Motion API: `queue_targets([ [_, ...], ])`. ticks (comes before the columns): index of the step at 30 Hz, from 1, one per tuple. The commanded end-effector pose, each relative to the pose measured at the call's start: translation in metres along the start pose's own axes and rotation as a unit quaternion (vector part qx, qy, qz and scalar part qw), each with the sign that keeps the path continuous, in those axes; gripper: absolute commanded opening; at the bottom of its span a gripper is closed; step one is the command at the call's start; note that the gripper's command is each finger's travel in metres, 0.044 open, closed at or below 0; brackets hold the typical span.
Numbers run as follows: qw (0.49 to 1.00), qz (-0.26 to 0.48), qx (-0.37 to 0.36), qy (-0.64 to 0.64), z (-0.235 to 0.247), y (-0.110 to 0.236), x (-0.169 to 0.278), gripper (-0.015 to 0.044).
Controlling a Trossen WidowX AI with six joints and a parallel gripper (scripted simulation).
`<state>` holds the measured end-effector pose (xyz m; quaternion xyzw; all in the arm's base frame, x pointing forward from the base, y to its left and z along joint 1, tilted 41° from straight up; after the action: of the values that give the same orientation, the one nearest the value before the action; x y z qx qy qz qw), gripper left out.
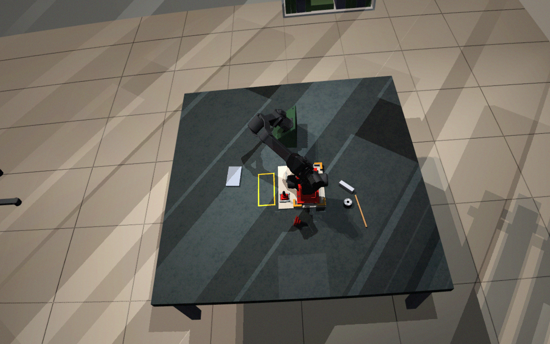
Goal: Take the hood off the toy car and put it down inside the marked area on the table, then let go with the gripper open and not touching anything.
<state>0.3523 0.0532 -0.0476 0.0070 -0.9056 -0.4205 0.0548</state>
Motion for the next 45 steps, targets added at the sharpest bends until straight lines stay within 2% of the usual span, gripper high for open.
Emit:
queue_targets([
  [1, 1.0, 0.001, 0.001, 0.001, -0.001, -0.004, 0.0, 0.044],
  [18, 1.0, 0.001, 0.002, 0.001, -0.001, -0.012, 0.0, 0.044],
  [21, 1.0, 0.0, 0.0, 0.0, 0.0, -0.009, 0.0, 0.0361],
  [31, 1.0, 0.0, 0.0, 0.0, 0.0, -0.009, 0.0, 0.0295],
  [42, 1.0, 0.0, 0.0, 0.0, 0.0, -0.003, 0.0, 0.0006],
  [45, 1.0, 0.0, 0.0, 0.0, 0.0, -0.002, 0.0, 0.0],
])
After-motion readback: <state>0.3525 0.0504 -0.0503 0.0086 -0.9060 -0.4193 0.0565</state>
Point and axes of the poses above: the point midway between the two fingers, 35 mm back from their tips, its own y axis back along the fingers, its own z axis across the jaws, x = y × z, the point moved 6 cm from there along y, back along the fingers, and after that the axes turned 8 degrees about y, right-handed, at the moved point
